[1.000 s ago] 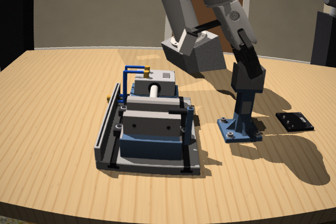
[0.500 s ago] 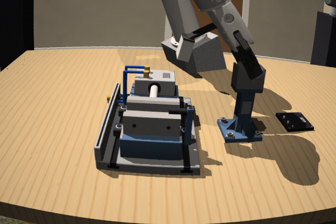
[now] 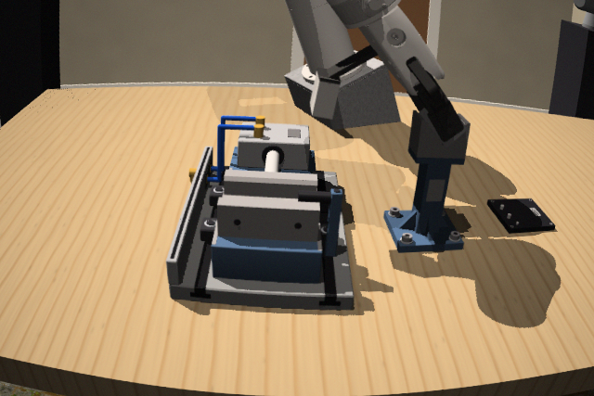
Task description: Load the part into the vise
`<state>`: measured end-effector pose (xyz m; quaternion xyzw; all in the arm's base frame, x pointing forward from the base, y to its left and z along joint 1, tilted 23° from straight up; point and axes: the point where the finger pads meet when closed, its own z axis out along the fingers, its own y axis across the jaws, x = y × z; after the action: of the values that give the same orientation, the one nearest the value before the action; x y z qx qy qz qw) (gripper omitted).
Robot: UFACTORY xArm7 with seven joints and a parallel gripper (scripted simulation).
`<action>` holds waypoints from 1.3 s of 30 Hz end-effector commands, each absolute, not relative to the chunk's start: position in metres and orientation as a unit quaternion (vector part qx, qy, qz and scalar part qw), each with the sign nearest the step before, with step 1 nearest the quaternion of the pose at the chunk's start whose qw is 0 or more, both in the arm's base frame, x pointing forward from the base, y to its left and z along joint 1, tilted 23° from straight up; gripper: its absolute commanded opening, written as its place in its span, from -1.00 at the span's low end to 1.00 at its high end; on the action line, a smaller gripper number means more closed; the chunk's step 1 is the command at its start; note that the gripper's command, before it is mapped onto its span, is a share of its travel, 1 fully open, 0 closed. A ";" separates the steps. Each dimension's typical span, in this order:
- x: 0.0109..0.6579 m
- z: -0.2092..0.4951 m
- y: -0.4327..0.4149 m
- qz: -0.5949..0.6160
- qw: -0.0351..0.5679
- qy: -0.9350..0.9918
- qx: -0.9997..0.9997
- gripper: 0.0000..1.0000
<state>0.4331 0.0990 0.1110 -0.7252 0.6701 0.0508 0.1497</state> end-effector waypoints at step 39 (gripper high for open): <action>0.434 0.112 0.099 0.095 0.193 0.658 -0.721 0.78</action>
<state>0.4332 0.0978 0.1105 -0.7210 0.6597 0.0944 0.1900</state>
